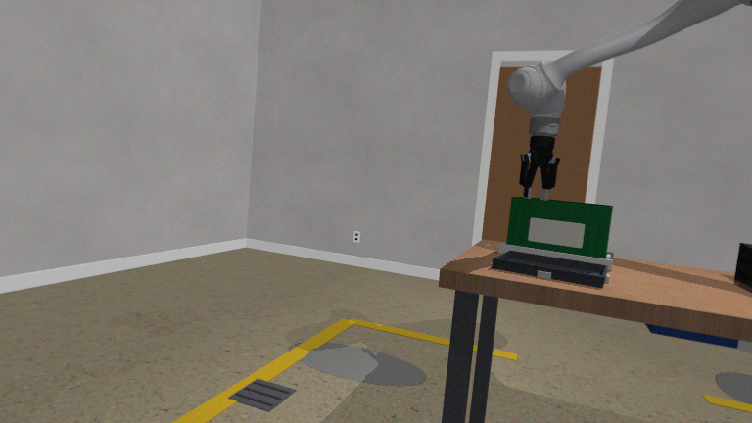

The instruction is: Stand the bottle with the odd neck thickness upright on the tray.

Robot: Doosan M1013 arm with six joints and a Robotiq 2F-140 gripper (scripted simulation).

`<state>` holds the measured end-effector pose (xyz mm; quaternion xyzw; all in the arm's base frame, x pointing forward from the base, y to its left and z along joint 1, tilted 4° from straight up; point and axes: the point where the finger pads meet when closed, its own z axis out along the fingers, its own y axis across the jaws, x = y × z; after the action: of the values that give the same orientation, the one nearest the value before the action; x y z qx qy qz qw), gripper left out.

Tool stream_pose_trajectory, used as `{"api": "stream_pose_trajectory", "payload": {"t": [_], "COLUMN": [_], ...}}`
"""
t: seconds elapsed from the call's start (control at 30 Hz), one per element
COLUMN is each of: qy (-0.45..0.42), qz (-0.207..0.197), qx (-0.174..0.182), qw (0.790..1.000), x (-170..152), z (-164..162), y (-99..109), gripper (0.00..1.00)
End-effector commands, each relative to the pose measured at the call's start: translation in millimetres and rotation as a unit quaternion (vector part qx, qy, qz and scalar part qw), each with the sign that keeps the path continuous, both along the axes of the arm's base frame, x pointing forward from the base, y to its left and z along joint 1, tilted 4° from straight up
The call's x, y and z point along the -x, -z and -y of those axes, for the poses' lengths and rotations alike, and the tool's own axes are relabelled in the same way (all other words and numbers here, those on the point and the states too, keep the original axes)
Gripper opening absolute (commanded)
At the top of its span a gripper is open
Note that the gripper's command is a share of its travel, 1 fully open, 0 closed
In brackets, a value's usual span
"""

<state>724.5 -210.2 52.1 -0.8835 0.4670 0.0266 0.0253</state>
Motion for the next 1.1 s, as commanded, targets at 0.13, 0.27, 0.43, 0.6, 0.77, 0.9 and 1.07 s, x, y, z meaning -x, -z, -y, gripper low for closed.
{"api": "stream_pose_trajectory", "payload": {"t": [0.13,0.27,0.43,0.6,0.77,0.9,1.07], "qy": [0.0,0.0,0.0,0.0,0.0,0.0,0.0], "qz": [0.0,0.0,0.0,0.0,0.0,0.0,0.0], "qx": [0.0,0.0,0.0,0.0,0.0,0.0,0.0], "qw": [1.0,1.0,1.0,1.0,1.0,1.0,1.0], "x": [0.0,0.0,0.0,0.0,0.0,0.0,0.0], "z": [0.0,0.0,0.0,0.0,0.0,0.0,0.0], "y": [-0.2,-0.2,-0.2,-0.2,-0.2,-0.2,-0.2], "gripper": [0.38,0.38,0.38,0.38,0.38,0.38,0.0]}}
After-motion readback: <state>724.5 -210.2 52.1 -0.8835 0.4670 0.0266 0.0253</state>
